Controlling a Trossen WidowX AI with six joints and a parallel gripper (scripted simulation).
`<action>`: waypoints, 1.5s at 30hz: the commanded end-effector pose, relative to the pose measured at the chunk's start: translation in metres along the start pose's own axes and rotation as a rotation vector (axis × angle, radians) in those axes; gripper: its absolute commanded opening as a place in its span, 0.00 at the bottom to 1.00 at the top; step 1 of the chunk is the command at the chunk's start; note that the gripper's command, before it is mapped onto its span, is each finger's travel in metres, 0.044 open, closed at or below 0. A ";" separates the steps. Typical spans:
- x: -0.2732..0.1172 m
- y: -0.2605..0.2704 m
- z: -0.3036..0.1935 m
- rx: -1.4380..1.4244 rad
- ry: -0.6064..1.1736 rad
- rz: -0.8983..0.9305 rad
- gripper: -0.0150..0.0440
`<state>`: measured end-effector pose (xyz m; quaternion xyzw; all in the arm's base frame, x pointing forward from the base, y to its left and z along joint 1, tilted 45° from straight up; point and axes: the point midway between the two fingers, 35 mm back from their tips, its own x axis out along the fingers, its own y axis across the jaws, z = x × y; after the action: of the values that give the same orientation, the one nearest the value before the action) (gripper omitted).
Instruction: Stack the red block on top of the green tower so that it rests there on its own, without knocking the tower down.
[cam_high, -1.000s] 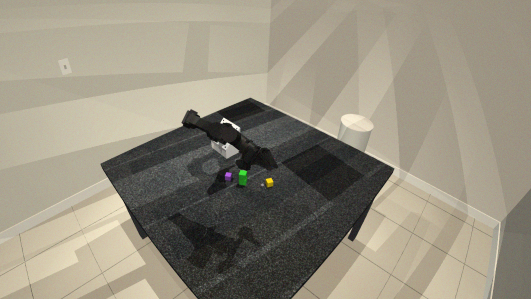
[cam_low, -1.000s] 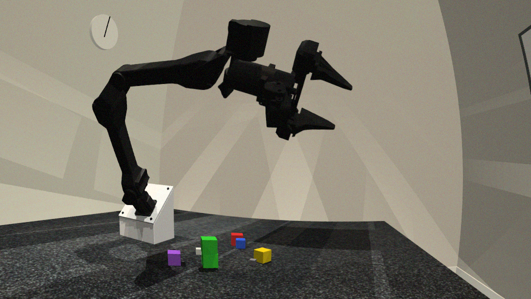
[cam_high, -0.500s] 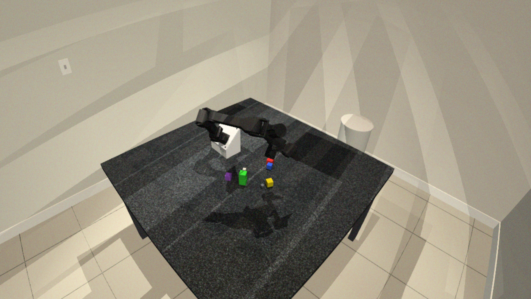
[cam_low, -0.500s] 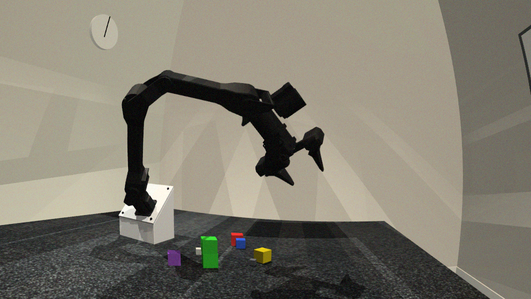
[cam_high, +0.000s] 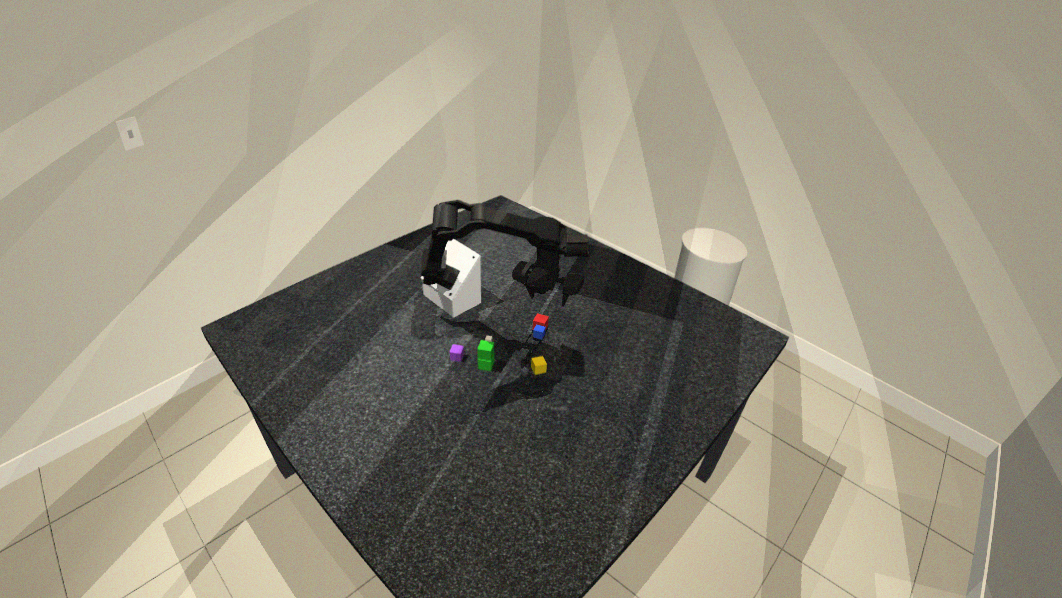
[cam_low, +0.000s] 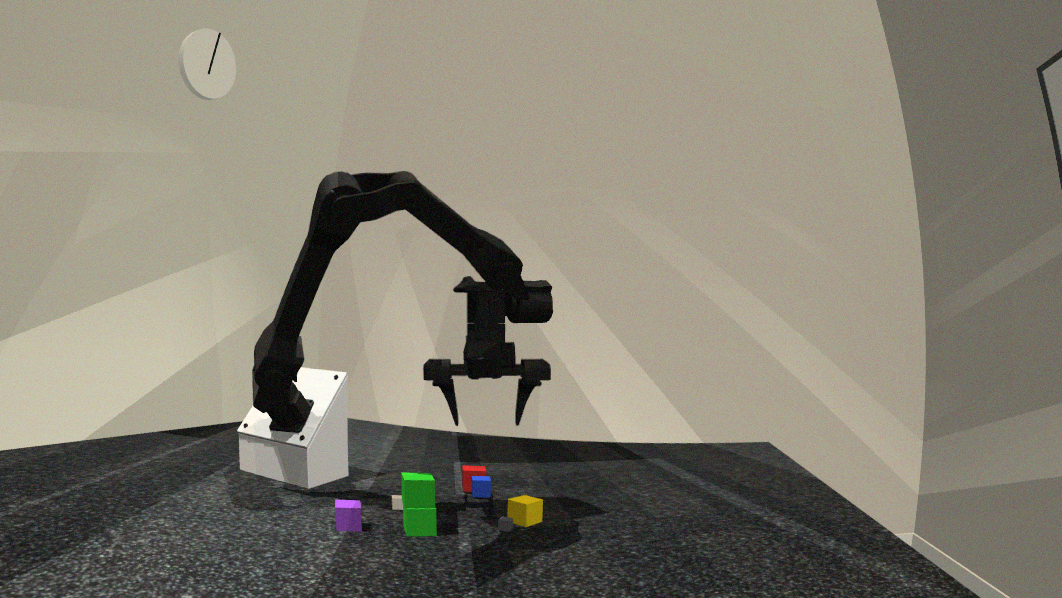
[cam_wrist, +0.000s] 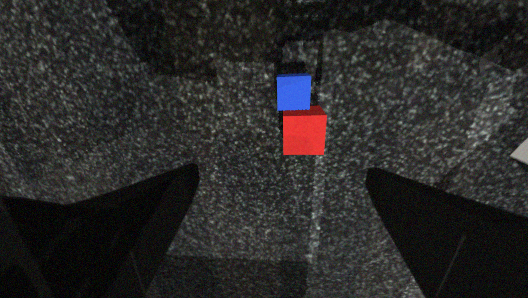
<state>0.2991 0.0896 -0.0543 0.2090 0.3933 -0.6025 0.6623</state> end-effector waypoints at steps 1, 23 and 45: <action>0.007 -0.017 -0.006 -0.051 -0.067 -0.048 1.00; 0.057 -0.021 -0.004 -0.050 -0.069 -0.048 1.00; 0.090 -0.022 -0.002 -0.050 -0.071 -0.048 1.00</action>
<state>0.2769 0.0348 -0.1150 0.1690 0.3874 -0.6148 0.6659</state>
